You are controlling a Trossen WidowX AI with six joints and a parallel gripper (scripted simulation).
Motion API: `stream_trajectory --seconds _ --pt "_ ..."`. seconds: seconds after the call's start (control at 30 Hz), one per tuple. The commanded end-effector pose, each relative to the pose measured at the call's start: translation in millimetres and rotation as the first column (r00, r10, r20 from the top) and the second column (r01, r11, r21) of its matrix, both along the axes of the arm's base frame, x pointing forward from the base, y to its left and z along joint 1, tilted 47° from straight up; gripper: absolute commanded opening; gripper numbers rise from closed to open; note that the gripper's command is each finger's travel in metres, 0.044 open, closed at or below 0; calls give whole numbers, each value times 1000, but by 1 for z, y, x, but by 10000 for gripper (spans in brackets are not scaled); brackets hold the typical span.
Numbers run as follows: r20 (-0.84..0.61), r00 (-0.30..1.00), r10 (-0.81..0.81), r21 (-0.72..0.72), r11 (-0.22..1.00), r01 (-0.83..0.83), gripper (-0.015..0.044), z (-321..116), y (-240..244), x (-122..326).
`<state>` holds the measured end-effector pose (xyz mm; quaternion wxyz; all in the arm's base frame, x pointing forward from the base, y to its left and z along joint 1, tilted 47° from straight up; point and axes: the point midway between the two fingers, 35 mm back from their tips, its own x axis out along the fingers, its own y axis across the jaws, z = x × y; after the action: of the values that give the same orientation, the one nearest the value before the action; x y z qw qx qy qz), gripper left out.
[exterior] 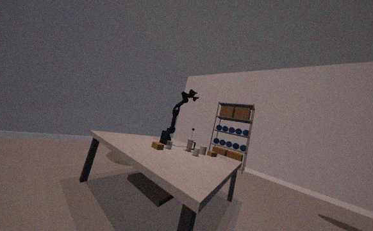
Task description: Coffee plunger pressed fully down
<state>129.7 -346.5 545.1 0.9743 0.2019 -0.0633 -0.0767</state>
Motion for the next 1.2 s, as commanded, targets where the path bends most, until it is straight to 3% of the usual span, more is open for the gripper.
stream_trajectory --seconds 0.0,0.57,0.87,1.17 --pt "1 1000 -7 -7 1000 7 426 2 2 -2" --pt "193 925 -328 -307 875 374 440 90 95 -70" --pt "484 760 -433 -531 545 649 440 147 201 -94" --pt "616 731 -294 -708 201 677 440 155 308 -43"
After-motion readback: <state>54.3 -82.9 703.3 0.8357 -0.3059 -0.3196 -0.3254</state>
